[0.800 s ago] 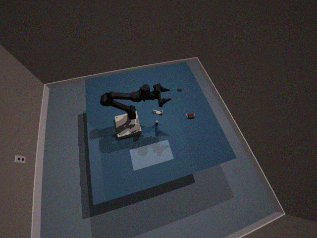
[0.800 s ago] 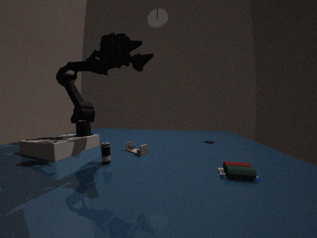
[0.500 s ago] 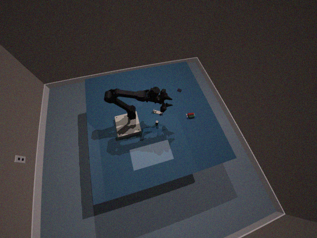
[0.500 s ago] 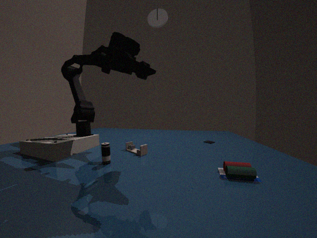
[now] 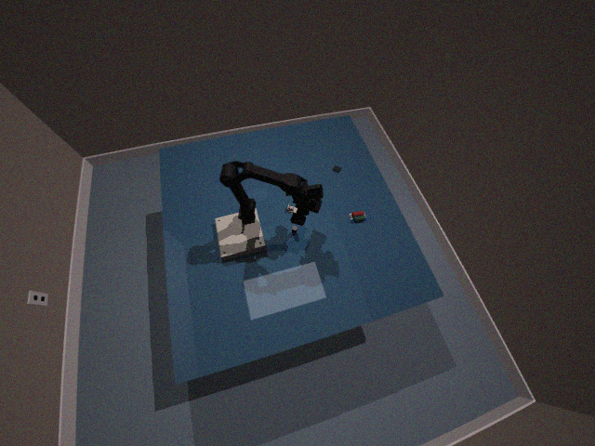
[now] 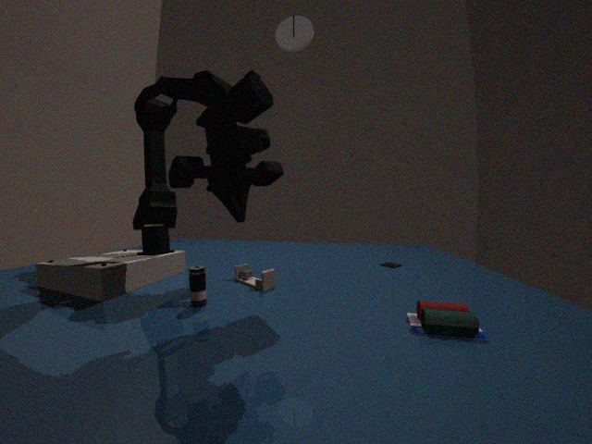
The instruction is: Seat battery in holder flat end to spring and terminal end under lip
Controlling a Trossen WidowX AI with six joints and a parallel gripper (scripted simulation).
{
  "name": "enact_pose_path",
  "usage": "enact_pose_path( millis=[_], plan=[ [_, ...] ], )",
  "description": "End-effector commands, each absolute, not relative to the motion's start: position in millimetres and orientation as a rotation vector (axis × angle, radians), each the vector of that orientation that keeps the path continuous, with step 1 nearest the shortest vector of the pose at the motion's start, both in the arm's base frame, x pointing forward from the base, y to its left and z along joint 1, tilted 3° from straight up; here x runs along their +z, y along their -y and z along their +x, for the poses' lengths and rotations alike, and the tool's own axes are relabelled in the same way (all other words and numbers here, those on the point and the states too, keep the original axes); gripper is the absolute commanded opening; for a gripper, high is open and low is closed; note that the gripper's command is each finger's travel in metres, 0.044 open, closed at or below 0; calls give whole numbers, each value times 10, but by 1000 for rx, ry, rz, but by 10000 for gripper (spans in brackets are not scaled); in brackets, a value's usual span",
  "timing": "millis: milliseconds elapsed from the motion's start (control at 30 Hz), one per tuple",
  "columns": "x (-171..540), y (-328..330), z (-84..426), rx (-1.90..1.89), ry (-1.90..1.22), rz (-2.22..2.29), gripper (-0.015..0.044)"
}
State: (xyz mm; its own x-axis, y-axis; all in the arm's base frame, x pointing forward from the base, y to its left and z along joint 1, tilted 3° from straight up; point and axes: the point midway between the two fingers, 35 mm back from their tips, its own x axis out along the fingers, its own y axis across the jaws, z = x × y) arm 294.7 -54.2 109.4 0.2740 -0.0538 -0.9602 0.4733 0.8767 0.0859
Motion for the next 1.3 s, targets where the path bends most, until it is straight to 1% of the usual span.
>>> enact_pose_path(
  millis=[0,333,667,1267],
  plan=[
    [939,568,2644,-493,-1542,507,0],
    [924,569,2646,-493,-1542,507,0],
    [150,554,2624,-492,-1543,507,0],
    [138,748,2505,-494,-1543,505,0]
  ],
)
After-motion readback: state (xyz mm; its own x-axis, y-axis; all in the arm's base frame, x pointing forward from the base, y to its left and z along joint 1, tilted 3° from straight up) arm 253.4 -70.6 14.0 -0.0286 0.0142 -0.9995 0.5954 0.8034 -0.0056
